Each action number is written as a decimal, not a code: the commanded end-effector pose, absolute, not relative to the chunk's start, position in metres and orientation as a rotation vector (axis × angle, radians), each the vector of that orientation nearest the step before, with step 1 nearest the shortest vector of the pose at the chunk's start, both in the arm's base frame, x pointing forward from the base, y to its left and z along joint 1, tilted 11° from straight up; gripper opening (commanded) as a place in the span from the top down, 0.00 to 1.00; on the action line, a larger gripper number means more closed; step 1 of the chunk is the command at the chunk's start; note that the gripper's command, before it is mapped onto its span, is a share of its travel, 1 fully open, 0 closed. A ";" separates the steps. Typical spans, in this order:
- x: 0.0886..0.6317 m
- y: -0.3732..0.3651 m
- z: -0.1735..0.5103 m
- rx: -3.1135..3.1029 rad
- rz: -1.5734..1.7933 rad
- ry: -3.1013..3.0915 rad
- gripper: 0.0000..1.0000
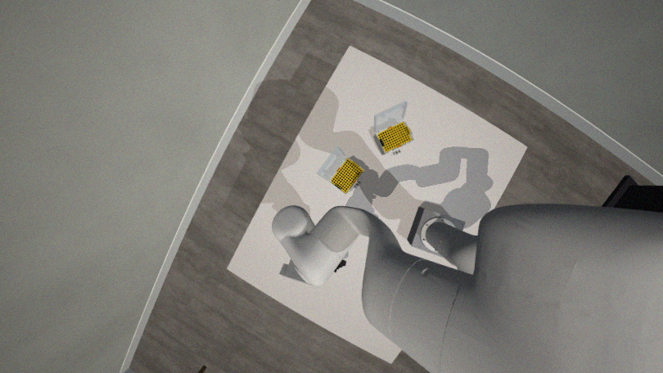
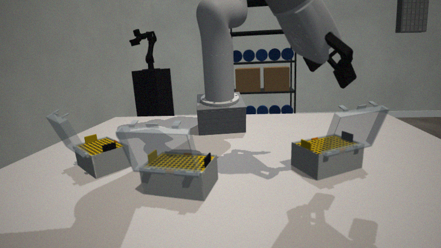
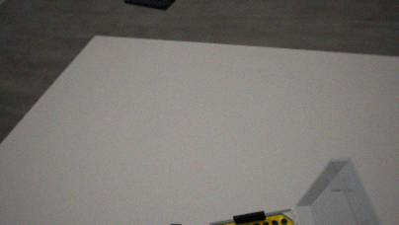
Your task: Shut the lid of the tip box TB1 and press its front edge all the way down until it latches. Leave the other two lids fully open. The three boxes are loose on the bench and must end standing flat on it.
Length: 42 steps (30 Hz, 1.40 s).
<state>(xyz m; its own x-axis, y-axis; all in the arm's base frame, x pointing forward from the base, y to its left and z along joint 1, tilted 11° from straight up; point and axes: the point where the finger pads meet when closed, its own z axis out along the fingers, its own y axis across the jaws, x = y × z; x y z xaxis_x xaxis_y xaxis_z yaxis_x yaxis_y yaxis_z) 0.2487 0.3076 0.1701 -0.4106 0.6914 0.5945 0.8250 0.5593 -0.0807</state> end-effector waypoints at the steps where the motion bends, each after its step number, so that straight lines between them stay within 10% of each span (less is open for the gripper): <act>1: 0.260 0.295 0.172 -1.287 -0.315 -2.193 0.00; 42: 0.329 0.144 0.175 -1.863 -0.394 -1.896 0.00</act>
